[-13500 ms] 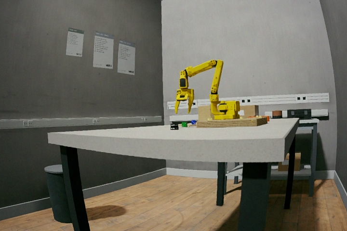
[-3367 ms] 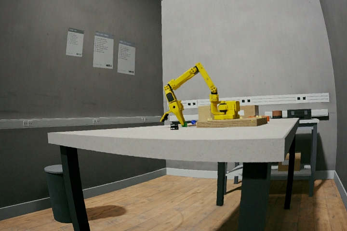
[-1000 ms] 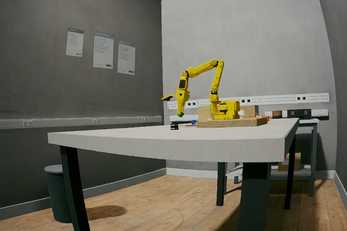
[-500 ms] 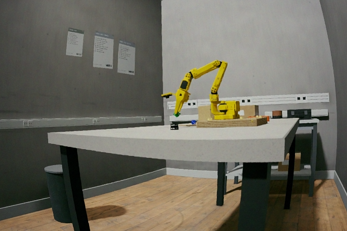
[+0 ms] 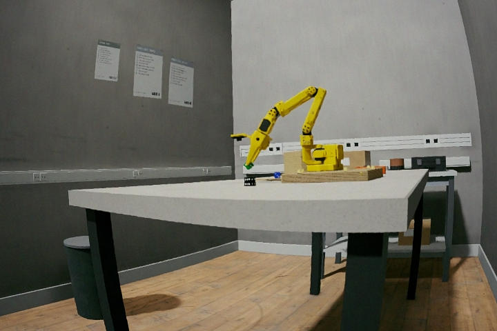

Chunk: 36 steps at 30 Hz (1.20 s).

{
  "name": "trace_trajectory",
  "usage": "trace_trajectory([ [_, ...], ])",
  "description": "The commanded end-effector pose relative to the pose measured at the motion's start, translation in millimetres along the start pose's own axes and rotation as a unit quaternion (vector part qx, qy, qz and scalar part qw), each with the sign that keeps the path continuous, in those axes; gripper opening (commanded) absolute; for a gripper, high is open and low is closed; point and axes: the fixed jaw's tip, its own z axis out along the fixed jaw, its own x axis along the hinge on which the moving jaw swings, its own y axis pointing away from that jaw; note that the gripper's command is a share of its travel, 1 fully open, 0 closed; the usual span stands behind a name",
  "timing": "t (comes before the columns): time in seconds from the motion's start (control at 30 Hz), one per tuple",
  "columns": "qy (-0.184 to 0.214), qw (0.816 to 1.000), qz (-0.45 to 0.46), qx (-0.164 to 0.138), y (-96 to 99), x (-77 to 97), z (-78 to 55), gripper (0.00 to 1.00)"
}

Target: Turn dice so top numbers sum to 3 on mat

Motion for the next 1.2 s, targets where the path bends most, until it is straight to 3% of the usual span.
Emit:
trace_trajectory([
  [0.0,-0.033,0.999,-0.005,-0.003,1.6,-4.1,1.8,0.0],
  [0.33,-0.123,0.992,-0.007,-0.007,2.4,-15.3,5.2,0.0],
  [0.8,-0.136,0.991,-0.008,-0.007,2.6,-17.3,6.2,0.0],
  [1.17,-0.177,0.984,-0.008,-0.009,3.1,-25.9,13.2,0.0],
])
